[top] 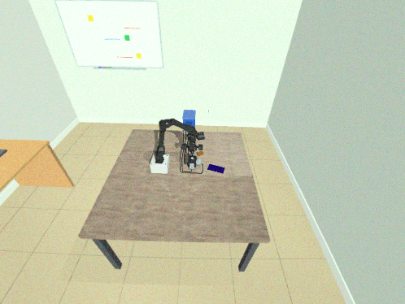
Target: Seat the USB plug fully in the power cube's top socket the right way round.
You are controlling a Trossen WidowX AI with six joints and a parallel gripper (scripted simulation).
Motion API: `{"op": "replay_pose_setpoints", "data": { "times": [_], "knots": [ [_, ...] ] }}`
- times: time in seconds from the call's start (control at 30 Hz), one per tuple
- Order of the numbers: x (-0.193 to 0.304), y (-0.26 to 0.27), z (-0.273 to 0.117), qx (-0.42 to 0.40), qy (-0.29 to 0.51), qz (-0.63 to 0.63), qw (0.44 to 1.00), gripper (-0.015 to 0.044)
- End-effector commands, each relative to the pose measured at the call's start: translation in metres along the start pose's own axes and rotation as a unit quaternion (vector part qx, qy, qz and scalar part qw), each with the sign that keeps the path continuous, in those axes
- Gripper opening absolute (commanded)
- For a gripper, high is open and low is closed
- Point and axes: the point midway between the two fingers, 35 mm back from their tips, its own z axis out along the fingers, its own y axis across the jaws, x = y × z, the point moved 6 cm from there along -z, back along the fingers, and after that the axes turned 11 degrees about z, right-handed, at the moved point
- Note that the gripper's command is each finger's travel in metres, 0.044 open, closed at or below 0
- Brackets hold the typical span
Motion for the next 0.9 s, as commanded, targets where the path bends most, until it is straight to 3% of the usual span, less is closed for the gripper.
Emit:
{"op": "replay_pose_setpoints", "data": {
  "times": [0.0, 0.87],
  "knots": [
    [-0.0002, 0.0004, 0.0008, -0.002, -0.003, 0.002, 1.000, 0.0000],
    [0.0002, 0.0004, 0.0040, -0.003, -0.012, 0.008, 1.000, 0.0000]
  ]
}}
